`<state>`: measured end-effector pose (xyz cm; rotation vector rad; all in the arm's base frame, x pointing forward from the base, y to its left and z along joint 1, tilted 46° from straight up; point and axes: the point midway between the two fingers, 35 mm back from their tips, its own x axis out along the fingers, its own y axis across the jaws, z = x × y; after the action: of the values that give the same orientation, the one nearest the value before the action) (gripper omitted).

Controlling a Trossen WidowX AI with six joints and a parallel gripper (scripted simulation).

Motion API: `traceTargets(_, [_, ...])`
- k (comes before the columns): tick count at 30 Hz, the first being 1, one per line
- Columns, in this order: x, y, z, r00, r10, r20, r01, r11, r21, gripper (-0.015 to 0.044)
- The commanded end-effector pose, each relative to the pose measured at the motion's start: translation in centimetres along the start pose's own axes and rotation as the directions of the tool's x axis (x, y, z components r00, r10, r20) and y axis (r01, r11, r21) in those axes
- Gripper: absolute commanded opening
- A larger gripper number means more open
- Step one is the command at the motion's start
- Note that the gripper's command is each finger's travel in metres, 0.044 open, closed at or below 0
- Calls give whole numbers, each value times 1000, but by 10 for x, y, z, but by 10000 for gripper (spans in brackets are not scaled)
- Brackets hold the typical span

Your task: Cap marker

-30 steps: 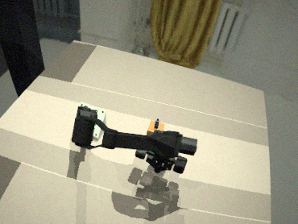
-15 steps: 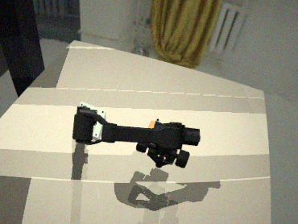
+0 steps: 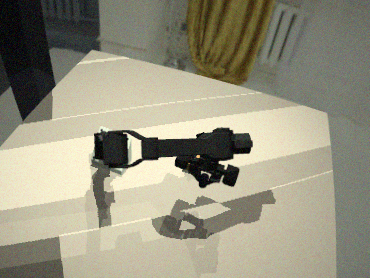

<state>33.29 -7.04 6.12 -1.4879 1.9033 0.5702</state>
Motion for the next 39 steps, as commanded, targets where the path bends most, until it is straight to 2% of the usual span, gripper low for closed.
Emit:
traceTargets(1, [-4, 5, 18, 1000, 5, 7, -5, 1000, 0, 0])
traceTargets(30, [-31, 64, 127, 1000, 13, -17, -13, 1000, 6, 0])
traceTargets(39, [-27, 69, 131, 1000, 13, -21, -12, 1000, 7, 0])
